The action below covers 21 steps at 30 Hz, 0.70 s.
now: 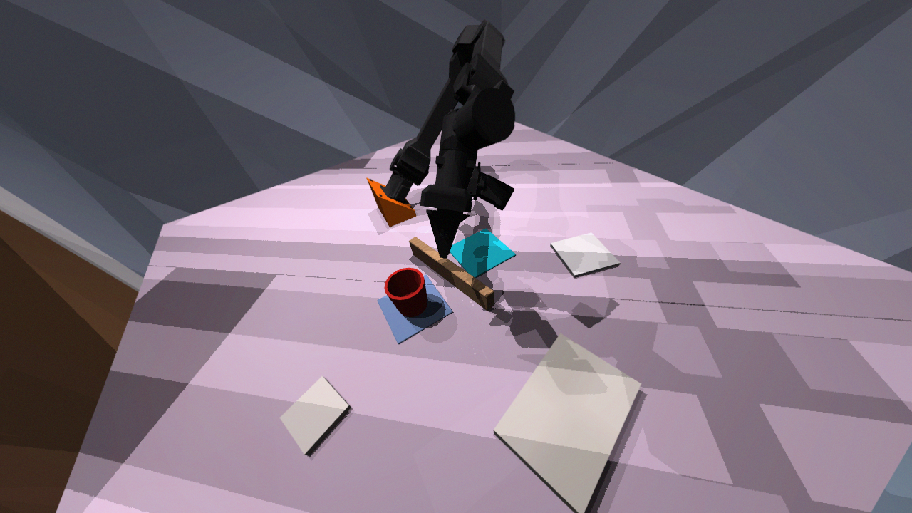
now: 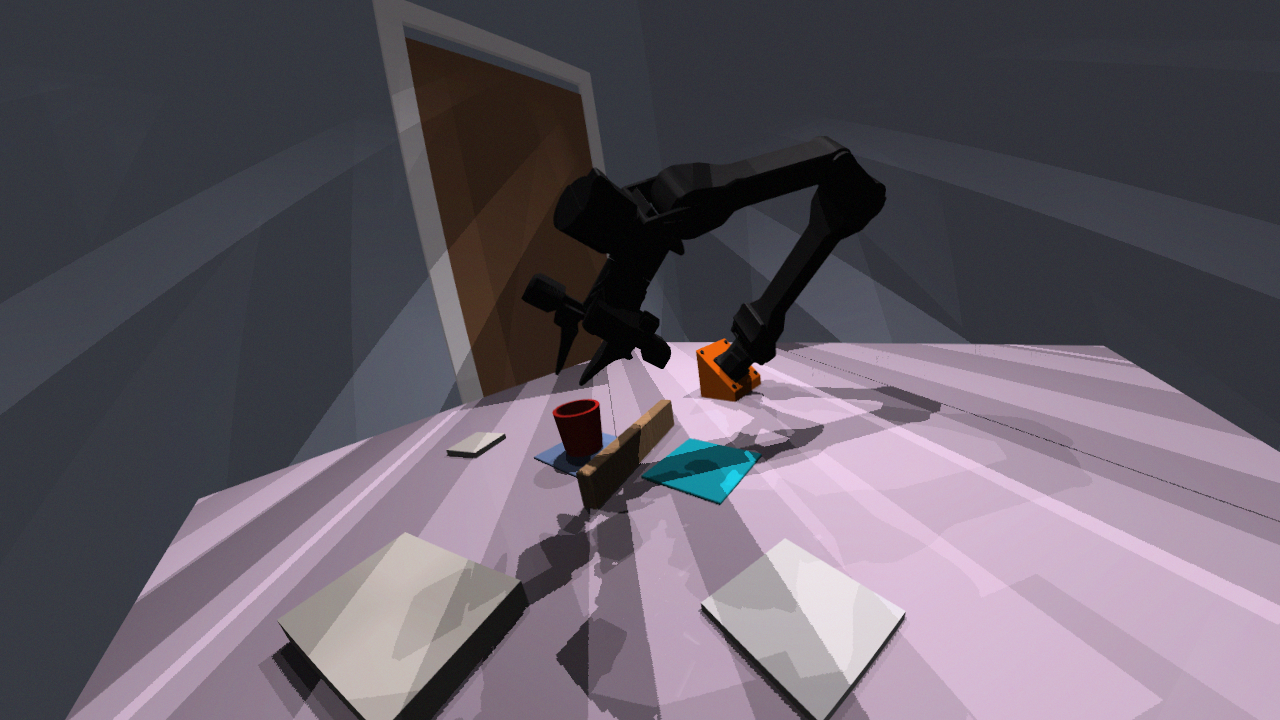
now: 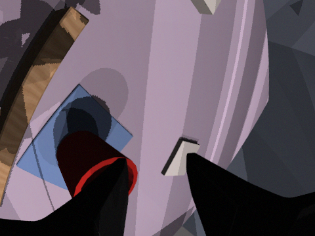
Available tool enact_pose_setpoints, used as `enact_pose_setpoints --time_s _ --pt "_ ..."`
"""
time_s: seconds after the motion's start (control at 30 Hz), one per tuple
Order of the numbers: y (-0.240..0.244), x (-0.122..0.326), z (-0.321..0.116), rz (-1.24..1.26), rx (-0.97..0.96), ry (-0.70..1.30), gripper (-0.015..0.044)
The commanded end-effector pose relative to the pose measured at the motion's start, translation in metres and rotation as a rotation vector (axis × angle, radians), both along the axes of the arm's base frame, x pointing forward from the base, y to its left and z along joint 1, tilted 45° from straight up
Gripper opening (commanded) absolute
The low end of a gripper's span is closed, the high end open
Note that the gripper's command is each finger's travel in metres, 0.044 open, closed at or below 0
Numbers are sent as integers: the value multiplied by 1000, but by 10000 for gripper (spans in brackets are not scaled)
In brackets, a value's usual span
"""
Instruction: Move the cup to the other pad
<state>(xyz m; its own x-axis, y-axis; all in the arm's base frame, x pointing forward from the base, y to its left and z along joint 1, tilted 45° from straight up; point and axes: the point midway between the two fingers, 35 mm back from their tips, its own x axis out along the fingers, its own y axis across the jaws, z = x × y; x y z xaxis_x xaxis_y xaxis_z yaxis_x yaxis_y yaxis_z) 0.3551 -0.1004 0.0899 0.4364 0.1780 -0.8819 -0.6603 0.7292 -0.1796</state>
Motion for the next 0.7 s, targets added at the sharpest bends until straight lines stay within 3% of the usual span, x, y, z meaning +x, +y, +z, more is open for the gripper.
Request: enact_pose_setpoints --time_s 0.0,0.3,0.67 --pt "-11 -17 -32 131 98 134 148" --pt "-25 -60 -77 396 489 241 148" --pt "-21 -60 -81 399 498 240 148"
